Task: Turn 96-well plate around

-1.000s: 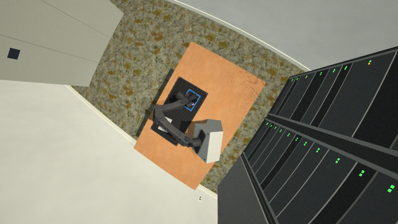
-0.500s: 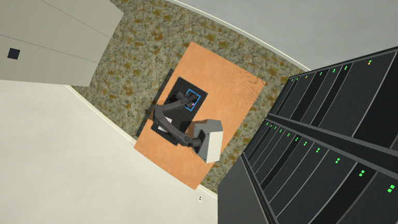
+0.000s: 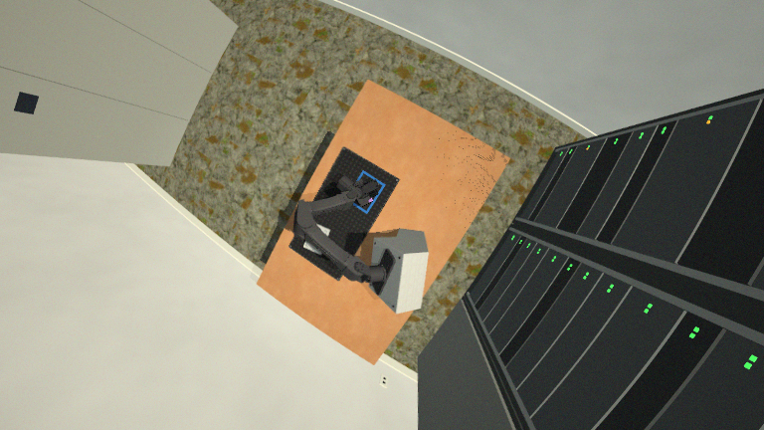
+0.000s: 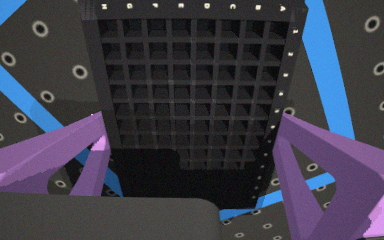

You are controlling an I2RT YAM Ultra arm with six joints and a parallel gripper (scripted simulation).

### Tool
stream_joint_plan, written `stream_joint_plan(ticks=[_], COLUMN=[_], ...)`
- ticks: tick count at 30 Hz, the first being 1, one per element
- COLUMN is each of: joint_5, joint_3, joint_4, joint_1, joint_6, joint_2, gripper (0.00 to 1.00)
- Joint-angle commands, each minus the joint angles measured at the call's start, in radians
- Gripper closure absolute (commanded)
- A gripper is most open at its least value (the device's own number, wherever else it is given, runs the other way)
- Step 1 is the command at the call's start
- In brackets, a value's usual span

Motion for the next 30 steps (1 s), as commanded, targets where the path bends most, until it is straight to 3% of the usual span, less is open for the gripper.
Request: stream_joint_plan(ticks=[1, 12, 30], joint_5=[0.014, 0.014, -0.023], joint_3=[-0.002, -0.002, -0.091], joint_4=[0.001, 0.001, -0.046], joint_1=[-0.015, -0.015, -0.056], joint_6=[0.005, 0.005, -0.041], joint_2=[-0.004, -0.004, -0.104], gripper=[1.0, 1.0, 1.0])
